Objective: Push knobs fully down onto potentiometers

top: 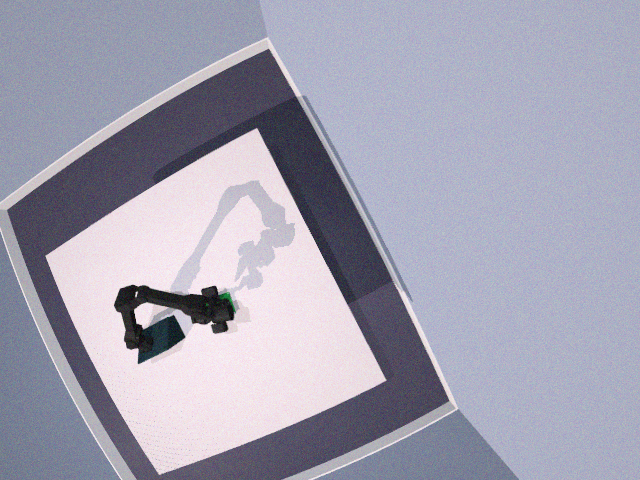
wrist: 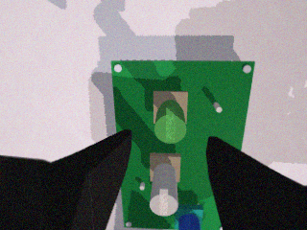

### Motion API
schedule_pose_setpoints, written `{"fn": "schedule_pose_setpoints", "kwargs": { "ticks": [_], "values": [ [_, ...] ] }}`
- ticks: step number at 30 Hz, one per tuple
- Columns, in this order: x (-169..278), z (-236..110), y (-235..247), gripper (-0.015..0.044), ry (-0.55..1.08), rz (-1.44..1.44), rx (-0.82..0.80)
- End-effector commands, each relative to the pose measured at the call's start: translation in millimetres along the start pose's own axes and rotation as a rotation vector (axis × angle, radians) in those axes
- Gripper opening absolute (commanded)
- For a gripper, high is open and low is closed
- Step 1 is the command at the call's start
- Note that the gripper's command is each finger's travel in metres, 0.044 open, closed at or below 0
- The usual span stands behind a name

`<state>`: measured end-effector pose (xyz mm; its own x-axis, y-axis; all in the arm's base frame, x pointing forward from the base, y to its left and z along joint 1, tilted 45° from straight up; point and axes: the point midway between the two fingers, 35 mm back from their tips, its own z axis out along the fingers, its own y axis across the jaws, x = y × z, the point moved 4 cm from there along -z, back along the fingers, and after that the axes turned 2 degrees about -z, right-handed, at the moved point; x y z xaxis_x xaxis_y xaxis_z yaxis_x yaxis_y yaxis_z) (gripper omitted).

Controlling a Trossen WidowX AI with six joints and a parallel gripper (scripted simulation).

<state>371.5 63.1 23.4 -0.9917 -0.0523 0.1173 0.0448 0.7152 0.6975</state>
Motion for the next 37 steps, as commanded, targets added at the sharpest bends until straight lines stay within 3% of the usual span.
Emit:
{"fn": "schedule_pose_setpoints", "kwargs": {
  "ticks": [1,7,15,37],
  "values": [
    [14.6,-7.7,-6.4,0.0289,-0.003,0.001,0.005],
    [86.3,-28.9,-27.5,0.044,-0.004,0.005,0.014],
    [181.0,-29.9,-40.3,0.044,0.002,0.005,0.007],
    [183.1,-29.6,-40.4,0.044,0.002,0.004,0.006]
  ]
}}
